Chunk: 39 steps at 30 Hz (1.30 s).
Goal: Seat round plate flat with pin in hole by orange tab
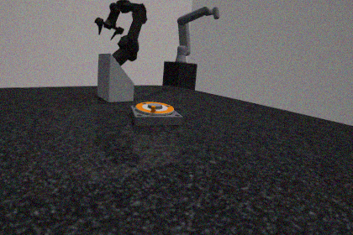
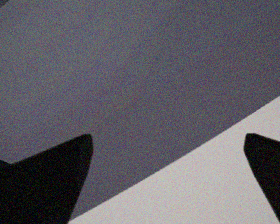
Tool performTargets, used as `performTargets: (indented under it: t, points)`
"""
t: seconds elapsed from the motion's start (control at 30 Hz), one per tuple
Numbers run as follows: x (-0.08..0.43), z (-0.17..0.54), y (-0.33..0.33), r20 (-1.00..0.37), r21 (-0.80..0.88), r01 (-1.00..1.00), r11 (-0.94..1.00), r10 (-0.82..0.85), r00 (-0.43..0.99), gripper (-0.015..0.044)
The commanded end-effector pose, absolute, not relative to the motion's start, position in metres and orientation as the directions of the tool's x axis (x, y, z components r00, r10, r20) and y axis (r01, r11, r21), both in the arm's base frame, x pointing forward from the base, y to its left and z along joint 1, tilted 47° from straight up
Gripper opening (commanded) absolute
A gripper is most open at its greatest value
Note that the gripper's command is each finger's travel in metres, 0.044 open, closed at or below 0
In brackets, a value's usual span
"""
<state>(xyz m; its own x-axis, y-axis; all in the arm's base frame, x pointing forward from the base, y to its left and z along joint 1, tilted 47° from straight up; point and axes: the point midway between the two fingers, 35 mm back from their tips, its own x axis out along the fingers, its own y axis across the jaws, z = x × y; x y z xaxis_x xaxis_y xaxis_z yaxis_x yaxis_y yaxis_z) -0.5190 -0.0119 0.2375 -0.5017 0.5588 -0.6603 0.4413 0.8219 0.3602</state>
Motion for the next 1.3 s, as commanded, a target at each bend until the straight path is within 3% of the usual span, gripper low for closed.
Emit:
performTargets:
  t: [0.0, 0.27, 0.47, 0.83, 1.03, 1.1, 1.27]
  points:
    - [-0.519, 0.238, -0.016, -0.661, 0.356, 0.439, 0.825, 0.555, -0.506, 0.0374]
    - [-0.494, 0.211, -0.145, -0.73, 0.201, 0.32, 0.926, 0.359, -0.581, 0.0164]
    - [-0.434, 0.185, -0.258, -0.801, 0.079, 0.163, 0.983, 0.16, -0.577, 0.0006]
    - [-0.303, 0.13, -0.386, -0.902, -0.129, 0.103, 0.986, -0.073, -0.426, 0.0]
    - [-0.179, 0.094, -0.442, -0.956, -0.181, 0.059, 0.982, -0.161, -0.243, 0.0]
    - [-0.161, 0.09, -0.447, -0.962, -0.183, 0.056, 0.981, -0.167, -0.217, 0.0]
    - [-0.045, 0.066, -0.459, -0.985, -0.167, 0.041, 0.985, -0.165, -0.049, 0.0]
